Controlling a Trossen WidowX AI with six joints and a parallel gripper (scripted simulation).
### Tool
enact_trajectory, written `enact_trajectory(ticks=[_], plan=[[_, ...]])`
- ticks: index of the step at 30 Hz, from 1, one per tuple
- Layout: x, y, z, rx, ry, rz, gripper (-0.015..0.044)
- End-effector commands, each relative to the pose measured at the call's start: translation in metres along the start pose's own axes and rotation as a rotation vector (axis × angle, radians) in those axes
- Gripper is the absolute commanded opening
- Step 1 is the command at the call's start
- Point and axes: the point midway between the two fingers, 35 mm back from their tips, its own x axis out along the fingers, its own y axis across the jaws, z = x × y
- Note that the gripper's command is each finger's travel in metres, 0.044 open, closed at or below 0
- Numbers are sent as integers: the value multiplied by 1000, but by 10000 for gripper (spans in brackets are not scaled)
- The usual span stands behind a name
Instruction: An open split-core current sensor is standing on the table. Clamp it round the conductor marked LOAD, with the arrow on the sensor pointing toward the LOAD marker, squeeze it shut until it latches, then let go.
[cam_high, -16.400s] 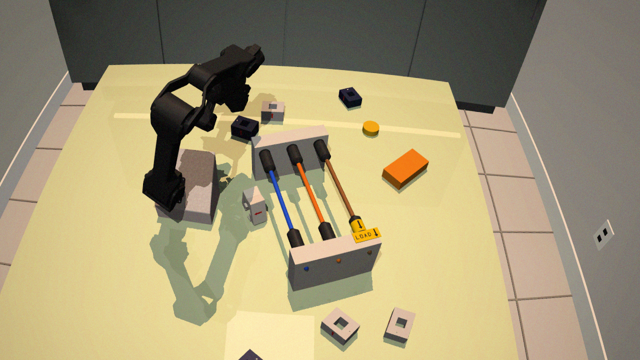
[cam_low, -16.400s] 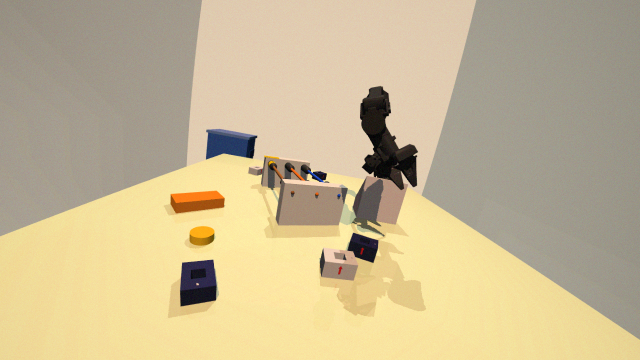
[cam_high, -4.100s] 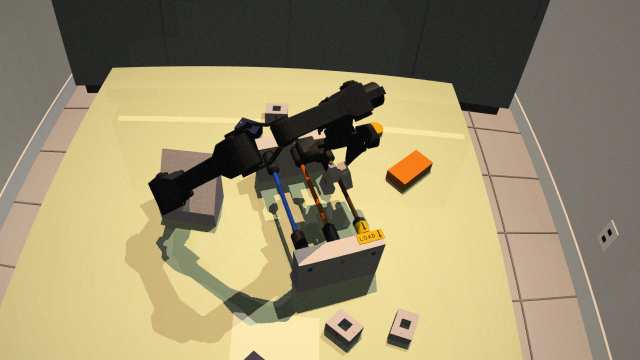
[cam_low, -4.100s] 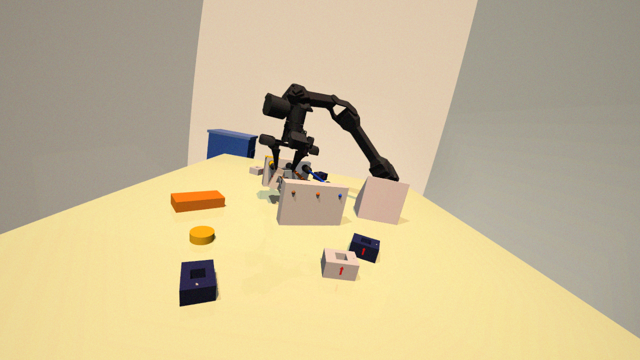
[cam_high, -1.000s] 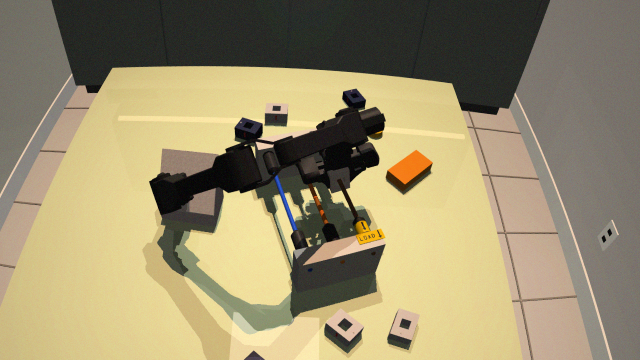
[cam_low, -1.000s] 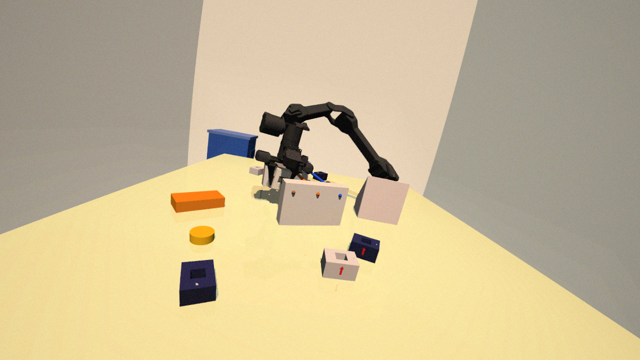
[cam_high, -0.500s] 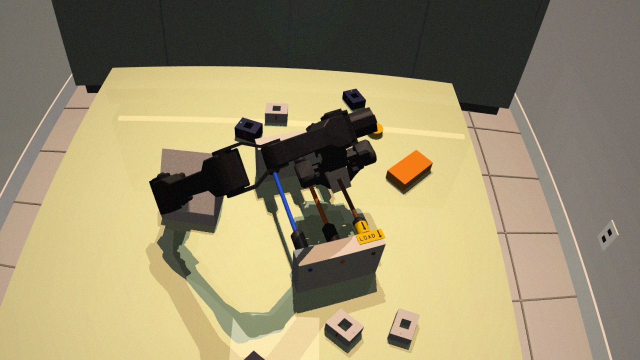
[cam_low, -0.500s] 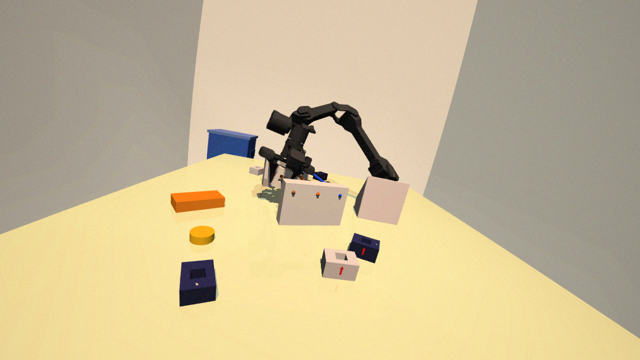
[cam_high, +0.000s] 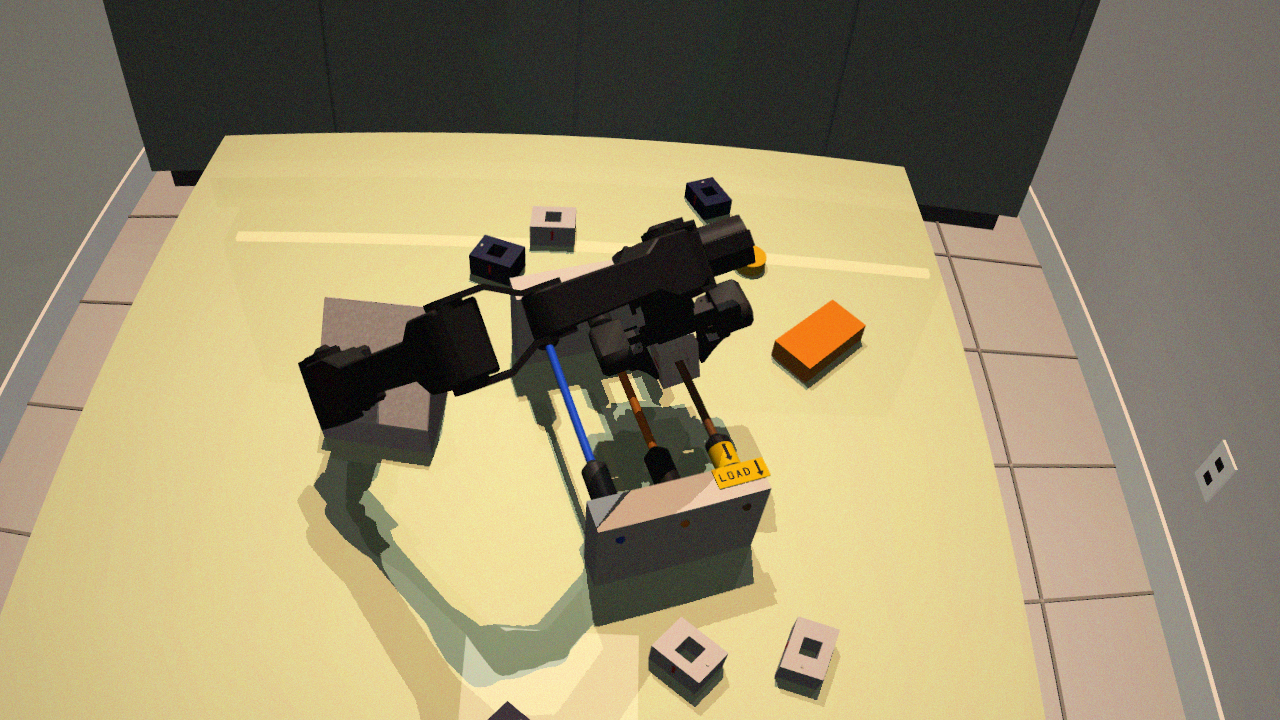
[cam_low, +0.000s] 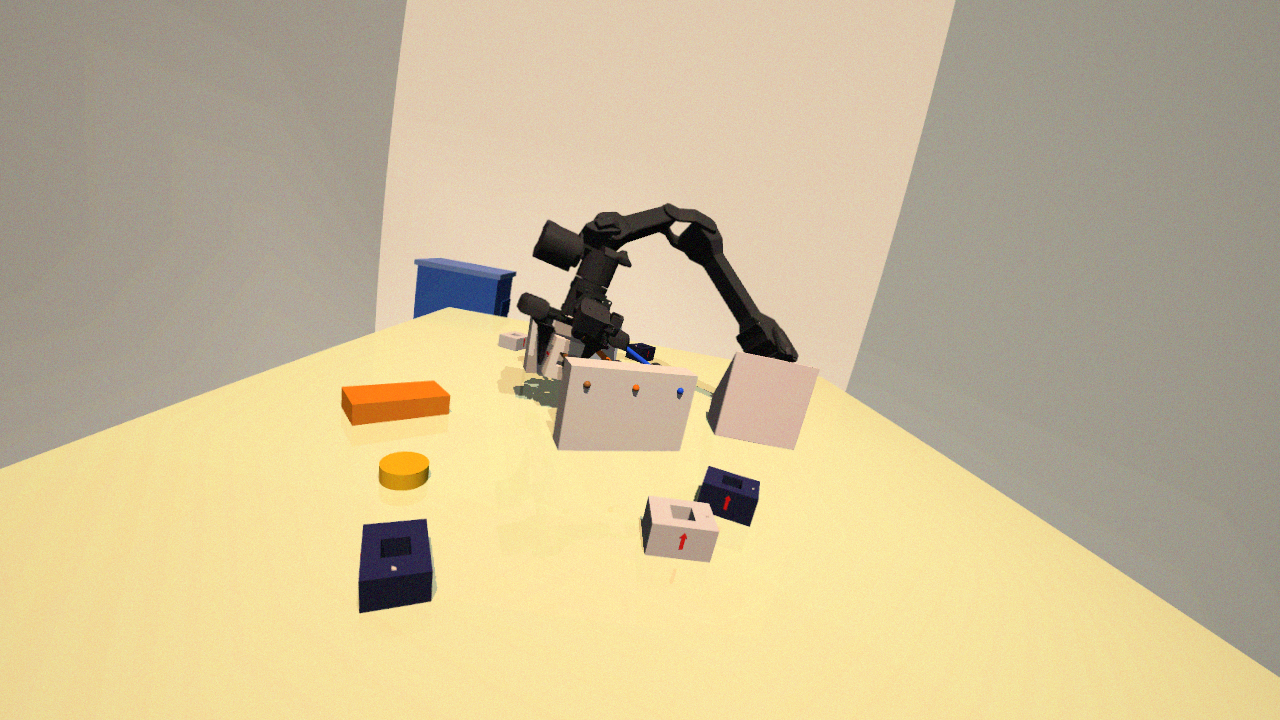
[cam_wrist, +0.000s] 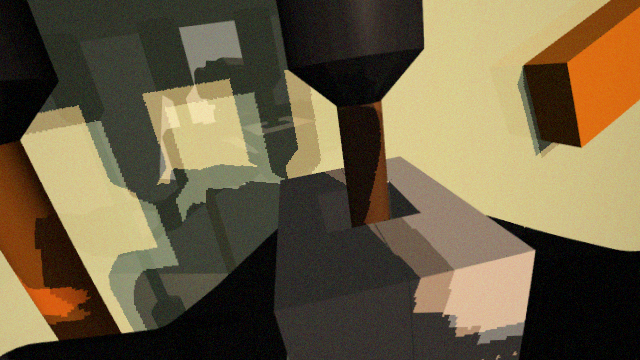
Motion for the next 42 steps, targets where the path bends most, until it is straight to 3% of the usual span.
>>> enact_trajectory(ticks=[1, 4, 8, 29, 37, 42], plan=[[-1, -1, 0, 4, 0, -4, 368], [-2, -1, 0, 3, -1, 3, 440], [0, 0, 0, -3, 0, 3, 350], [0, 0, 0, -3, 0, 3, 210], [0, 0, 0, 2, 0, -1, 0], [0, 0, 0, 2, 0, -1, 0]])
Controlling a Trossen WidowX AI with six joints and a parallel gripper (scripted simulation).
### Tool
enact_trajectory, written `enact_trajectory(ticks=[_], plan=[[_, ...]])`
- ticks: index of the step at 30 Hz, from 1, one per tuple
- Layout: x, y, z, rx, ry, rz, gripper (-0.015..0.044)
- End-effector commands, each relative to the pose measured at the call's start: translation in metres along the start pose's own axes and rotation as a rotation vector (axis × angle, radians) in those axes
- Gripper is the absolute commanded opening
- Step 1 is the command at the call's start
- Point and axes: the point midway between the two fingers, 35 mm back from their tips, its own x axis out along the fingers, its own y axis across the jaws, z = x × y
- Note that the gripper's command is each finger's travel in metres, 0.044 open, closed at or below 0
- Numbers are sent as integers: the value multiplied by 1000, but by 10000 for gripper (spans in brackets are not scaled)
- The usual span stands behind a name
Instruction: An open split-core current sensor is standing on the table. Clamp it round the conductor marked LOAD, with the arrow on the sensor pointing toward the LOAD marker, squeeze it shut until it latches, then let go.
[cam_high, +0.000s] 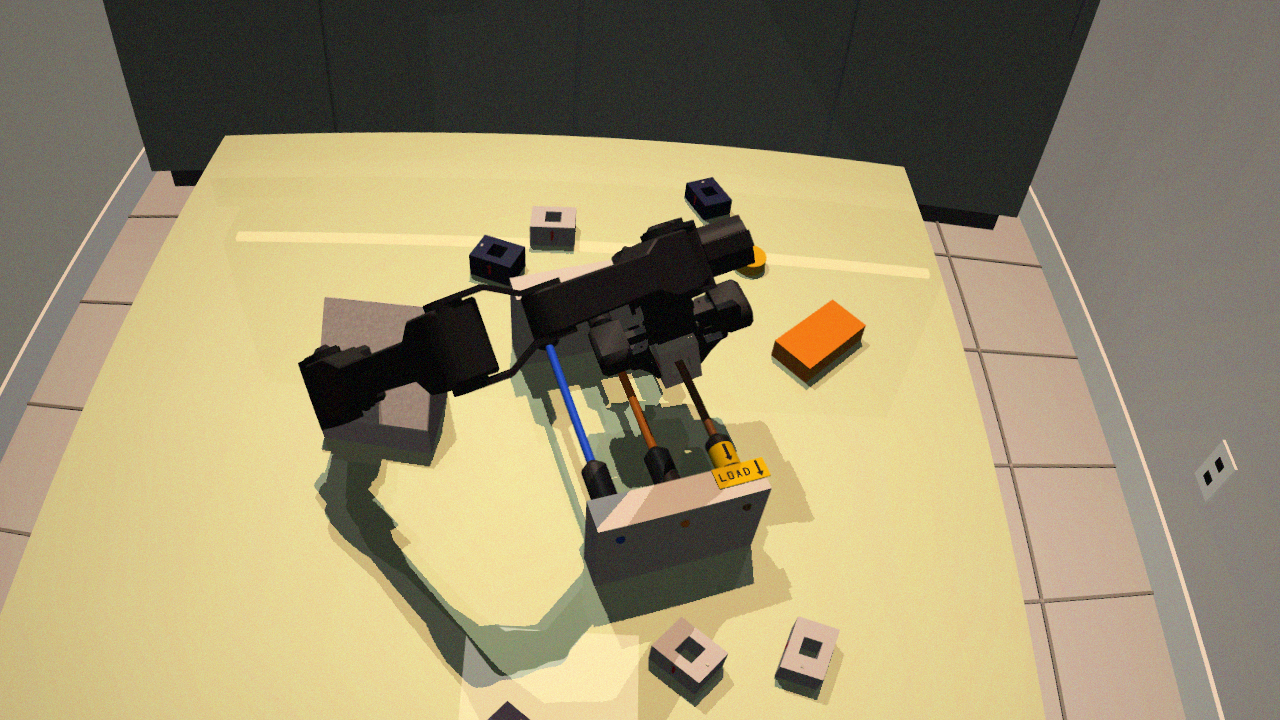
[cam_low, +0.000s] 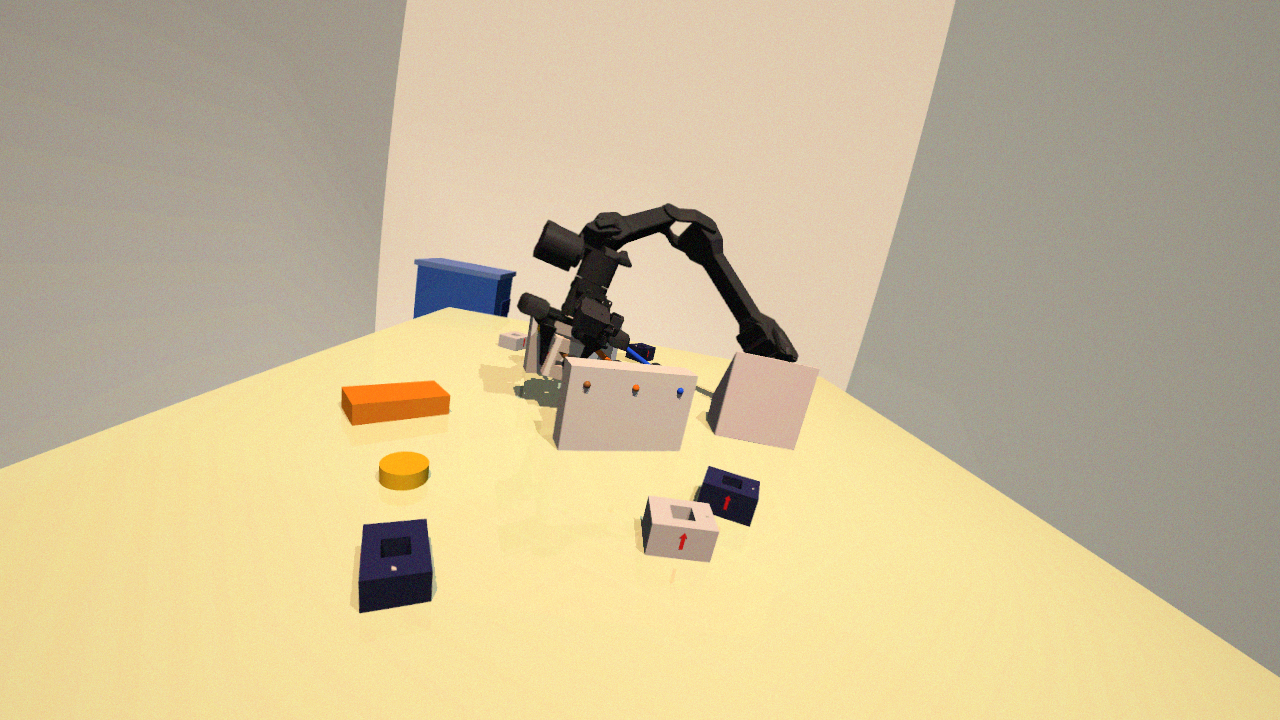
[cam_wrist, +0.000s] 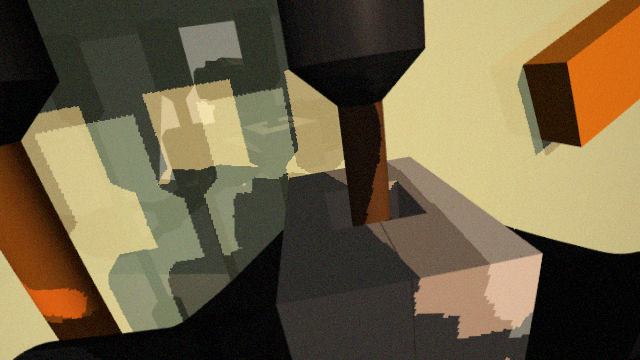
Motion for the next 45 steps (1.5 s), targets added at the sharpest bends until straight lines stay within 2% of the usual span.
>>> enact_trajectory(ticks=[1, 6, 15, 28, 38, 45], plan=[[0, 0, 0, 0, 0, 1, 0], [0, 0, 0, 0, -2, 24, 0], [0, 1, 0, 3, 1, 212, 0], [5, 2, 0, 0, 3, 214, 0], [1, 2, 0, -8, 5, 214, 258], [1, 2, 0, -8, 5, 214, 258]])
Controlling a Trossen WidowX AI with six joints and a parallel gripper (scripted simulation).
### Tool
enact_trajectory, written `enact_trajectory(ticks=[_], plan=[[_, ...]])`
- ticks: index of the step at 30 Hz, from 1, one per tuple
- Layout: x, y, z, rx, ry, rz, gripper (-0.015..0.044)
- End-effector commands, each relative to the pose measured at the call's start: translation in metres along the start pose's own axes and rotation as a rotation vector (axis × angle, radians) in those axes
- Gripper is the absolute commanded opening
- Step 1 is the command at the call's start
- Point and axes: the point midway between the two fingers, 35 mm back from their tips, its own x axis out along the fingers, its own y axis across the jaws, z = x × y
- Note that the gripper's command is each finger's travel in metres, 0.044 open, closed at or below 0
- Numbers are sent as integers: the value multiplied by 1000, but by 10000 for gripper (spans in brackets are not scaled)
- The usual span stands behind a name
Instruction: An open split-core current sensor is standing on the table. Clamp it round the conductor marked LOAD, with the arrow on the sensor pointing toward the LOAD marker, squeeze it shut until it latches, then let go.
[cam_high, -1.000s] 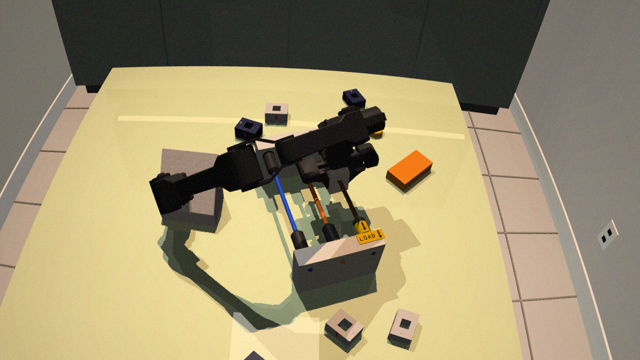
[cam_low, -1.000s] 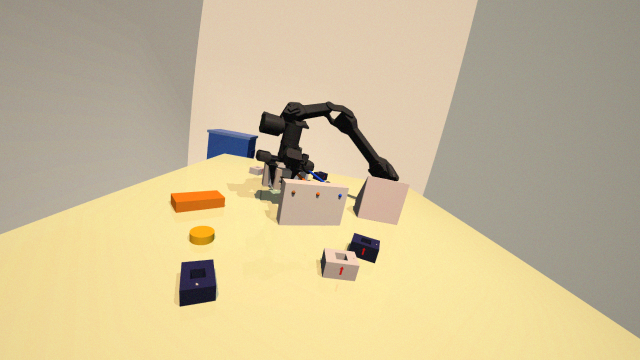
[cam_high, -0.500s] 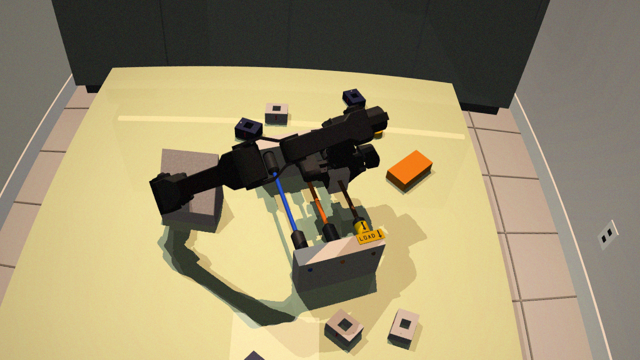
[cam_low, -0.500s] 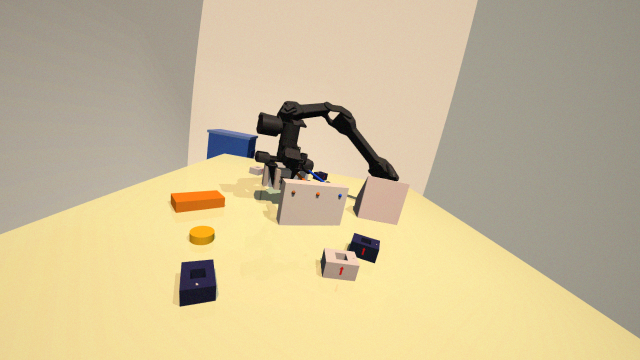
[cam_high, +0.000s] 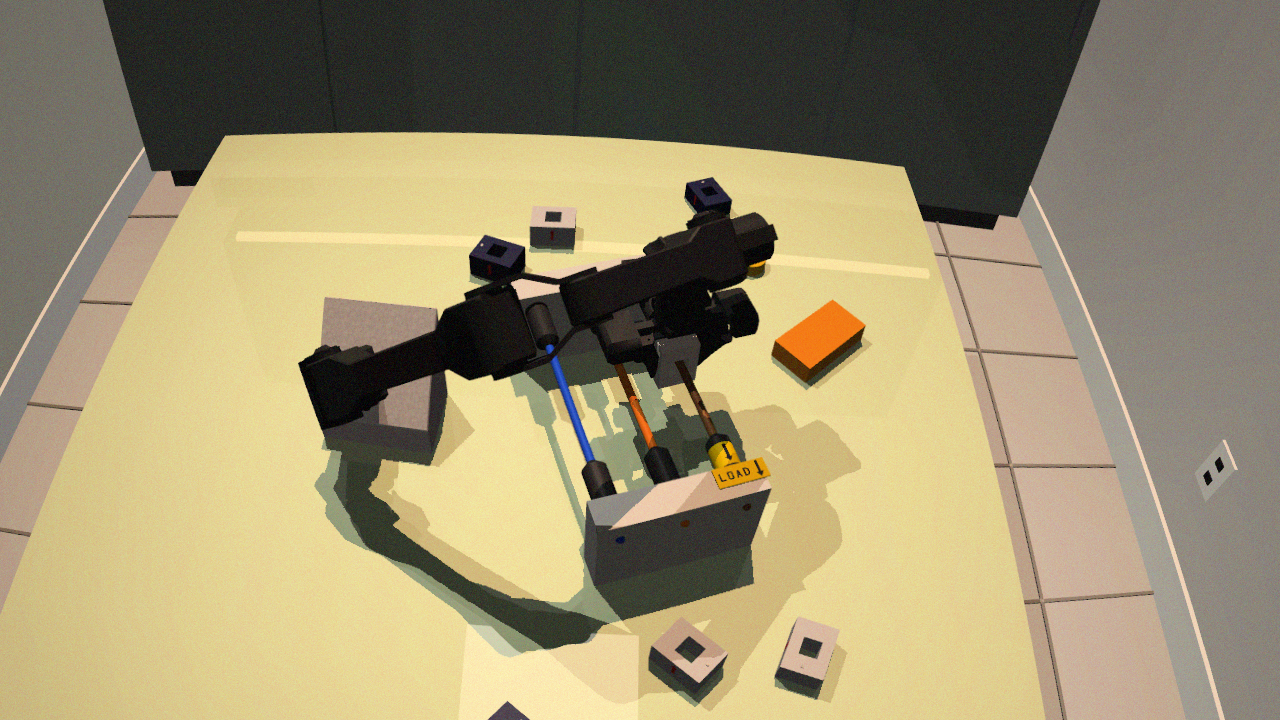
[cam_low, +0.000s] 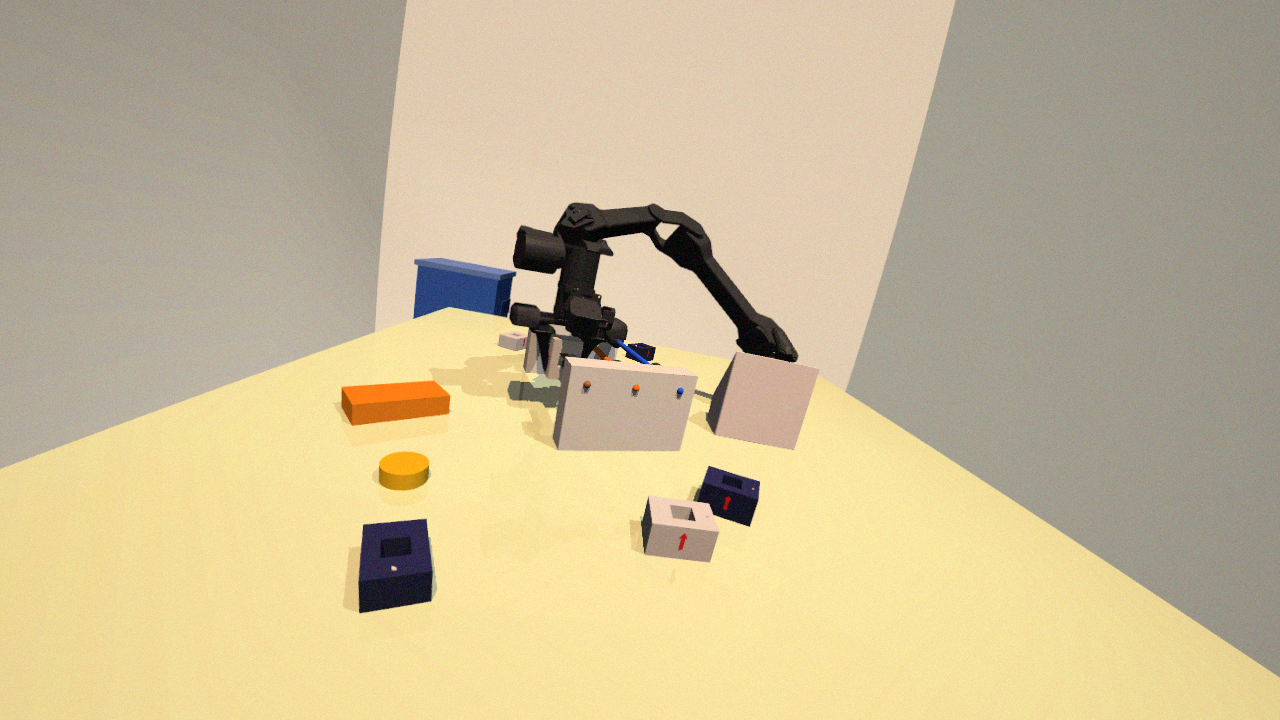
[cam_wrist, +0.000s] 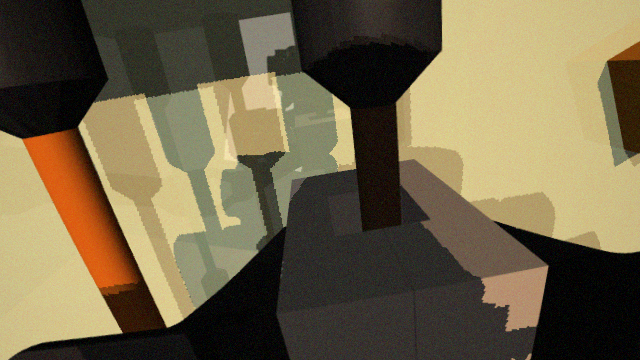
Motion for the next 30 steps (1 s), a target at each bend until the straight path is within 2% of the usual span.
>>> enact_trajectory(ticks=[1, 26, 30], plan=[[0, 0, 0, -1, 0, 0, 258], [0, 0, 0, -1, 0, 0, 258], [0, 0, 0, -1, 0, 0, 363]])
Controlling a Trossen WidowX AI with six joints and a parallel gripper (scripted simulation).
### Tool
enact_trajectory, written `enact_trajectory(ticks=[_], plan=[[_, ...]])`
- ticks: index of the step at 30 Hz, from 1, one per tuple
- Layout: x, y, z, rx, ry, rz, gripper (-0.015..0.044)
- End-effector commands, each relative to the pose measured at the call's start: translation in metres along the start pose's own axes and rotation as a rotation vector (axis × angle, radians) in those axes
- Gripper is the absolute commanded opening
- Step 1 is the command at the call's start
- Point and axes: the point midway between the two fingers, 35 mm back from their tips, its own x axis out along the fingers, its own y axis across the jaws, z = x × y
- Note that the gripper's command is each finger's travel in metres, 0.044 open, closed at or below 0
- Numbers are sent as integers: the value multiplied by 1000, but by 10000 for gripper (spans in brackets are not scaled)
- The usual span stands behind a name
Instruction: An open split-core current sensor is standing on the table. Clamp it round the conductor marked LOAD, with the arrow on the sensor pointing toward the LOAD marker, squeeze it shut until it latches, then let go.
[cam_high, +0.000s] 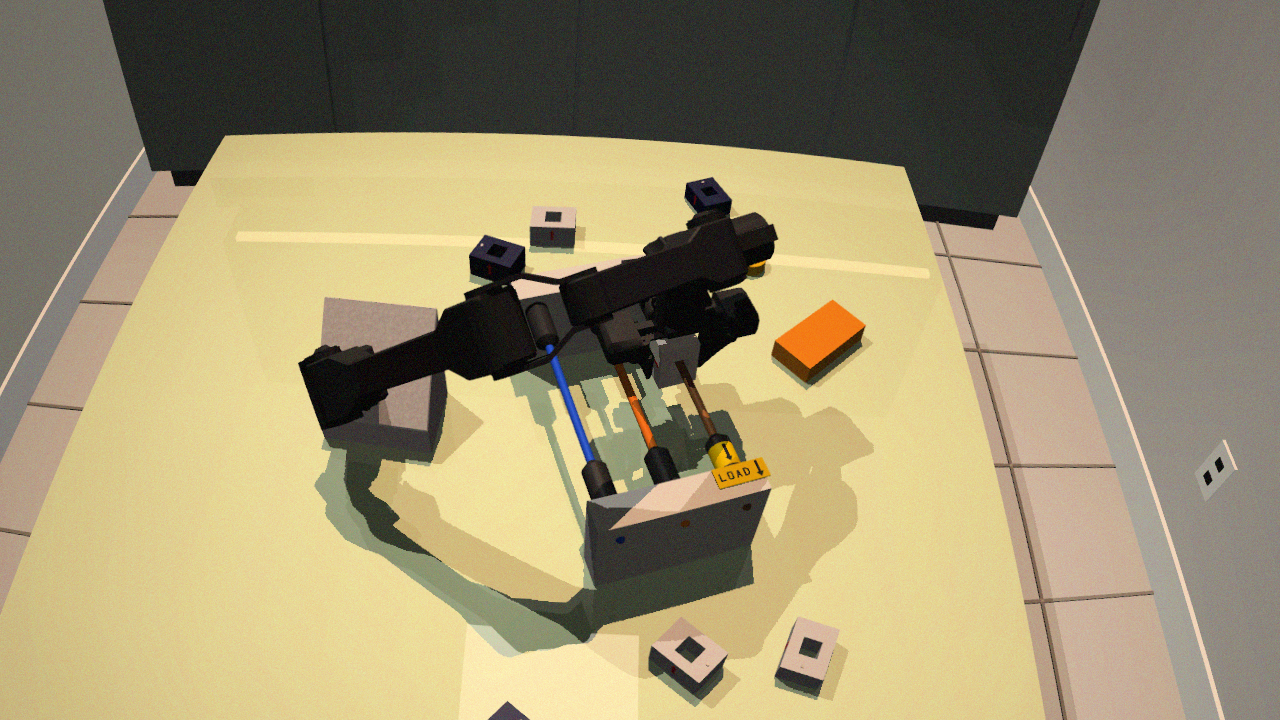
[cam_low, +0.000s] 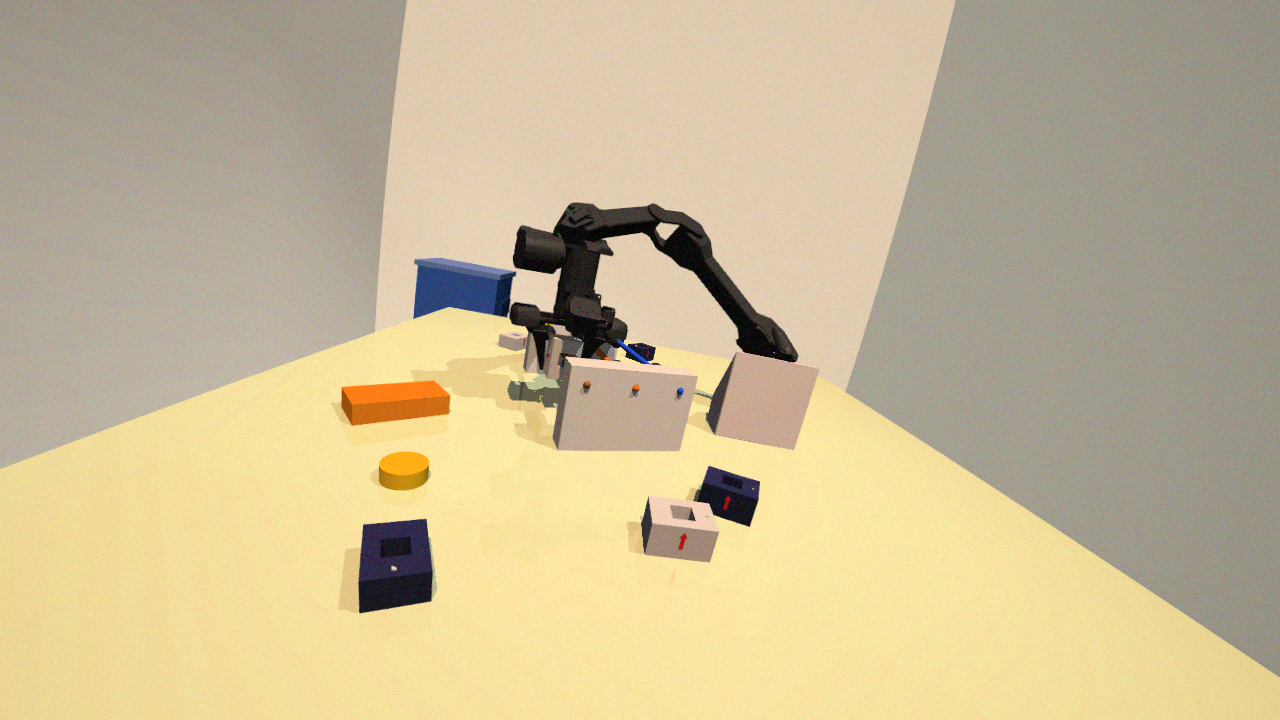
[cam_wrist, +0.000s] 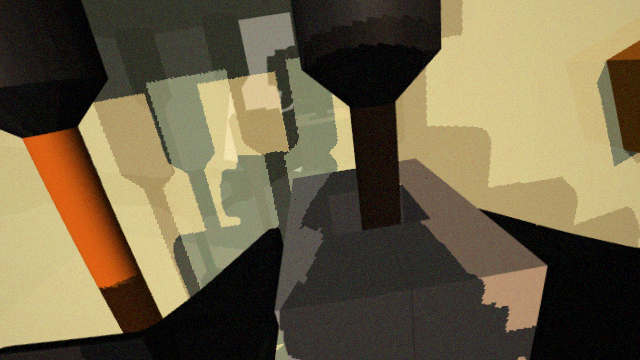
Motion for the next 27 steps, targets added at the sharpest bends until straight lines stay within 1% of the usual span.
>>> enact_trajectory(ticks=[1, 3, 12, 14, 17, 19, 25, 27], plan=[[0, 0, 0, -1, 0, 0, 390], [0, 0, 0, -1, 0, 0, 440], [-3, 0, 0, -1, 1, -6, 440], [-29, 4, 2, 0, 4, -59, 440], [-84, 17, 8, 0, 3, -181, 440], [-106, 25, 11, -2, -1, -234, 440], [-108, 27, 9, 5, -16, -237, 440], [-104, 30, -6, 65, -132, -216, 440]])
